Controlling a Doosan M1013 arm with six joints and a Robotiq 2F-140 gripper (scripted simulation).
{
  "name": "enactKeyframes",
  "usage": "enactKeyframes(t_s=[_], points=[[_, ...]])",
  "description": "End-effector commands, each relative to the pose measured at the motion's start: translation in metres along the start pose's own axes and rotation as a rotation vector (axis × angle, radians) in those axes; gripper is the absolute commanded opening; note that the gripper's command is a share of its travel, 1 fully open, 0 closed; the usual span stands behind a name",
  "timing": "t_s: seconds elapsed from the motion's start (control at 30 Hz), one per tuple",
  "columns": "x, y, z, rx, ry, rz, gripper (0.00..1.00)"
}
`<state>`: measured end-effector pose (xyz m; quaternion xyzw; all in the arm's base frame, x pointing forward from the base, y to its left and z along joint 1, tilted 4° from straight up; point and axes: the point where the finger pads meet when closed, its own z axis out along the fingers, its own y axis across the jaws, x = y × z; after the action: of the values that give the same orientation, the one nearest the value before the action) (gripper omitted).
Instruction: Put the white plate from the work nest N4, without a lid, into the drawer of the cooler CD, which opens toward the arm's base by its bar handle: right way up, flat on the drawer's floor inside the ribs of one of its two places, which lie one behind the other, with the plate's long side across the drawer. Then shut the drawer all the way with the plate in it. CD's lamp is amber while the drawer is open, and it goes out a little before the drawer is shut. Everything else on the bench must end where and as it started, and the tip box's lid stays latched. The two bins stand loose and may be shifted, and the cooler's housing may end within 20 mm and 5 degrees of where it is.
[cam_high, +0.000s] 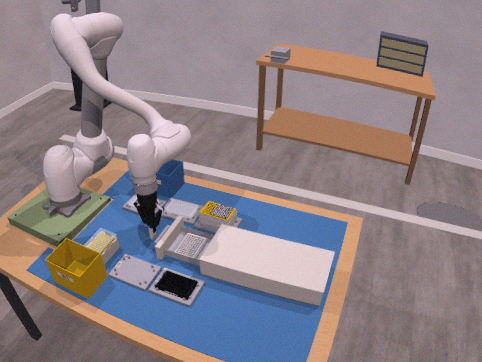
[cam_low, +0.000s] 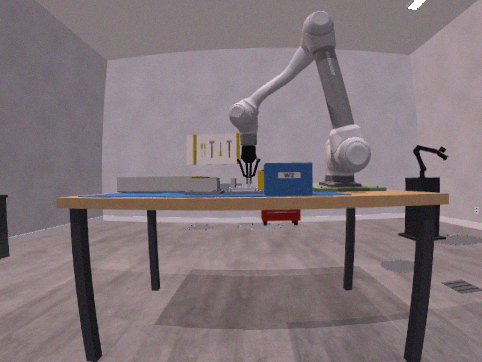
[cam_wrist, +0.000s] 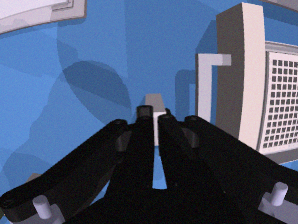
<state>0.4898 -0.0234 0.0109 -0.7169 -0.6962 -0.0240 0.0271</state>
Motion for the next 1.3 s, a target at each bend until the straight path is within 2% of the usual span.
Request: enactKeyframes(t_s=[0.0, 0.73, 1.27], points=[[0.000, 0.000, 0.000, 0.000, 0.000, 0.000, 0.00], [0.000, 0.000, 0.000, 0.000, 0.000, 0.000, 0.00], [0.000, 0.019, 0.000, 0.000, 0.000, 0.000, 0.00]])
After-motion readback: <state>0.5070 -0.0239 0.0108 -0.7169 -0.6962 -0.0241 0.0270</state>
